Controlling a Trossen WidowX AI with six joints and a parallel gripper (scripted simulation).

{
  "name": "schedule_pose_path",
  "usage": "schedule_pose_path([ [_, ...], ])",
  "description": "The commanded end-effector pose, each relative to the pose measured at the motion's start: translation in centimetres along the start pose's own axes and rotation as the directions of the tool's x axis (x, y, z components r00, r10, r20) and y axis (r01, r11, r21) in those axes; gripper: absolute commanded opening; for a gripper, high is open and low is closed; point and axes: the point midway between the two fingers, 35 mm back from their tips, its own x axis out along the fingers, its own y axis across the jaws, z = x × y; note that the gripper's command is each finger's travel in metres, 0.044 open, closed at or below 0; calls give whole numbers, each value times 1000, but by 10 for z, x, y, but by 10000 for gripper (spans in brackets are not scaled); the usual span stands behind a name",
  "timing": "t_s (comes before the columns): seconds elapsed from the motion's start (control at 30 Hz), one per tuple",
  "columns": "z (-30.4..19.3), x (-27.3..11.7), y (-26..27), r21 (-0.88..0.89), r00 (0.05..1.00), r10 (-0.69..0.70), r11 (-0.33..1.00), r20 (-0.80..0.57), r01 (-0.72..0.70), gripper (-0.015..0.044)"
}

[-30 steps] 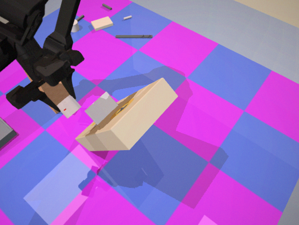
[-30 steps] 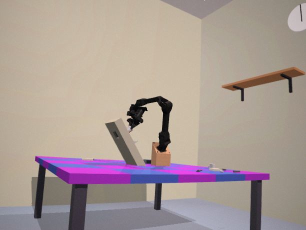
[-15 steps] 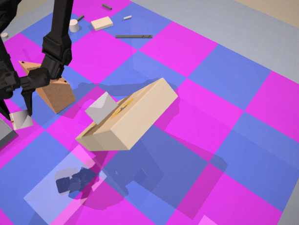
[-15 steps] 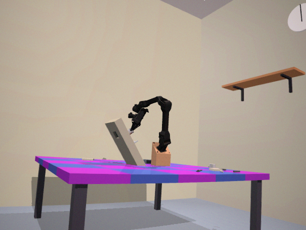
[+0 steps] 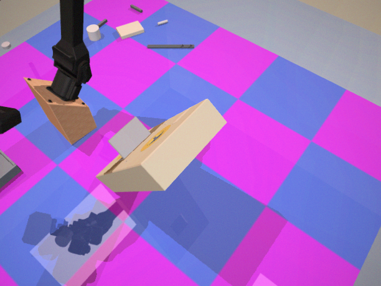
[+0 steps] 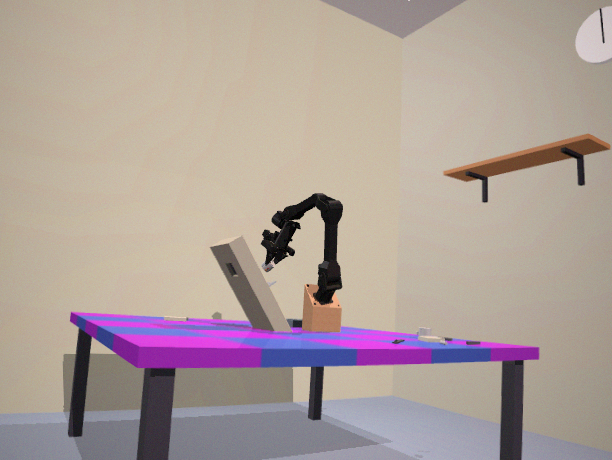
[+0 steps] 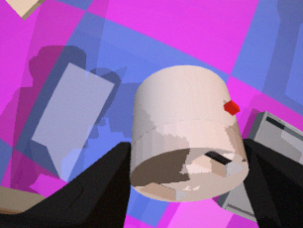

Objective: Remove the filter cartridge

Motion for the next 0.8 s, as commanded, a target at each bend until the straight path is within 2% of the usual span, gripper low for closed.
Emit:
schedule_pose_path([
  [0.0, 0, 4, -8, 29, 1000, -19, 999, 4, 19, 0],
  [0.37, -43, 49, -100, 285, 984, -177, 943, -9, 173, 0],
  [0.77, -119, 90, -166, 538, 944, -319, 782, -89, 315, 0],
])
